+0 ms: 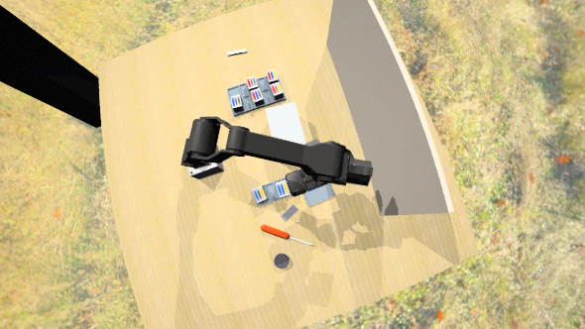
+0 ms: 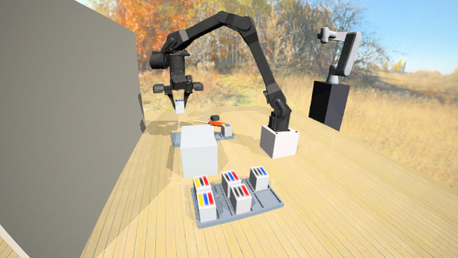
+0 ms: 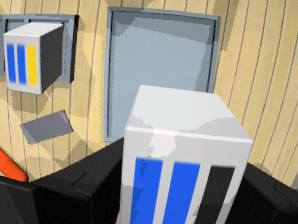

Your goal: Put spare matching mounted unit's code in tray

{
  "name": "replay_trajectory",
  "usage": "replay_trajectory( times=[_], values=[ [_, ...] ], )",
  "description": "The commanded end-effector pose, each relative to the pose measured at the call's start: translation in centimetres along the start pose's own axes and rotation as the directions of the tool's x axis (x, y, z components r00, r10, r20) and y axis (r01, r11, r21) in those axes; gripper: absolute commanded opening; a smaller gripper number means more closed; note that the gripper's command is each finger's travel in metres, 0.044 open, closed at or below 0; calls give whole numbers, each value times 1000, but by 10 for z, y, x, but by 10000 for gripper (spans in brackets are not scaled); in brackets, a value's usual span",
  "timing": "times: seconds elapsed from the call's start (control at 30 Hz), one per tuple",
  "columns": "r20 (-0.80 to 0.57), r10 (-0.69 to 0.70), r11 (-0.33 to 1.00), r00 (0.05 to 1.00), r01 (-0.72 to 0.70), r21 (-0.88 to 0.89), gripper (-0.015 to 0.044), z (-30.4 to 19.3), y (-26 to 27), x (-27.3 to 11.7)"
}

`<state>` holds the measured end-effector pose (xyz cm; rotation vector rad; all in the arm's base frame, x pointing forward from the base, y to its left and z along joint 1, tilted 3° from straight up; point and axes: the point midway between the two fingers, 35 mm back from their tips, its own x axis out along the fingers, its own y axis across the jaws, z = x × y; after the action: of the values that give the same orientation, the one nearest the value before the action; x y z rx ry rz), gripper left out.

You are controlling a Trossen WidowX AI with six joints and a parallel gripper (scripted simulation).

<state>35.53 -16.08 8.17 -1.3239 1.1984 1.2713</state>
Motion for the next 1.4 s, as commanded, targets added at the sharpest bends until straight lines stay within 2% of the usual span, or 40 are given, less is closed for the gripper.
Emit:
replay_trajectory(
  times=[0.0, 1.37],
  values=[
    [-2, 5, 1000, 1000, -5, -5, 0, -1, 0, 7],
    [-2, 5, 1000, 1000, -5, -5, 0, -1, 0, 49]
  ],
)
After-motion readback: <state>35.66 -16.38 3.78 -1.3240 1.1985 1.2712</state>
